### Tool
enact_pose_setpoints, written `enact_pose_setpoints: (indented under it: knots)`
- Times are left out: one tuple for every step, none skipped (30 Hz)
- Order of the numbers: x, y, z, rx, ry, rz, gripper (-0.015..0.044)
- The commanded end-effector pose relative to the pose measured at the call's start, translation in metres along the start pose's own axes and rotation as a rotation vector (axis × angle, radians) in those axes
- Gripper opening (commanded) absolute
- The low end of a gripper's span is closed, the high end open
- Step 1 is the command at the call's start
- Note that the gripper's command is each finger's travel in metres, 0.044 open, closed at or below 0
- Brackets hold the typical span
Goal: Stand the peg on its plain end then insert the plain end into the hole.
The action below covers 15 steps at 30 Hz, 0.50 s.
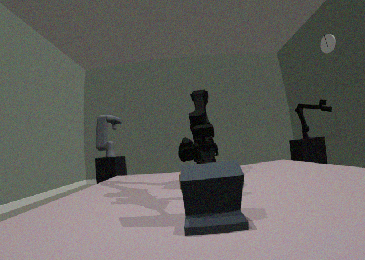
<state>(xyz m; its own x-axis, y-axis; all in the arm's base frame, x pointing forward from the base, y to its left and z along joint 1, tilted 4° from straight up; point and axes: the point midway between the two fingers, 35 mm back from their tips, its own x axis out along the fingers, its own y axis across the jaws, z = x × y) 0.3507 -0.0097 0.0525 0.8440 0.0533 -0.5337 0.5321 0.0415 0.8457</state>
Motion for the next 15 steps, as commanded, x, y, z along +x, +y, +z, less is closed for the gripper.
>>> enact_pose_setpoints:
  knots:
    - [-0.0003, 0.0002, 0.0002, 0.0, 0.0, -0.001, 0.0]
    - [-0.0003, 0.0009, 0.0004, 0.0, 0.0, -0.001, 0.0]
    - [-0.0003, 0.0011, 0.0004, 0.0, 0.0, -0.001, 0.0]
    - [-0.0003, 0.0015, 0.0005, 0.0, 0.0, -0.001, 0.0]
    - [-0.0003, 0.0019, 0.0007, 0.0, 0.0, -0.001, 0.0]
    - [-0.0003, 0.0024, 0.0008, 0.0, 0.0, -0.001, 0.0]
    - [-0.0003, 0.0029, 0.0009, 0.0, 0.0, -0.001, 0.0]
    - [-0.0002, 0.0035, 0.001, 0.0, 0.0, -0.001, 0.0]
    - [-0.0002, 0.0037, 0.0011, 0.0, 0.0, -0.001, 0.0]
    - [0.0, 0.004, 0.0012, 0.0, 0.0, -0.001, 0.0]
    - [0.0002, 0.0042, 0.0012, 0.0, 0.0, -0.001, 0.0]
    - [0.0003, 0.0045, 0.0013, 0.0, 0.0, -0.001, 0.0]
    - [0.0004, 0.0047, 0.0013, 0.0, 0.0, -0.001, 0.0]
    - [0.0006, 0.005, 0.0014, 0.0, 0.0, -0.001, 0.0]
    - [0.0006, 0.0052, 0.0014, 0.0, 0.0, -0.001, 0.0]
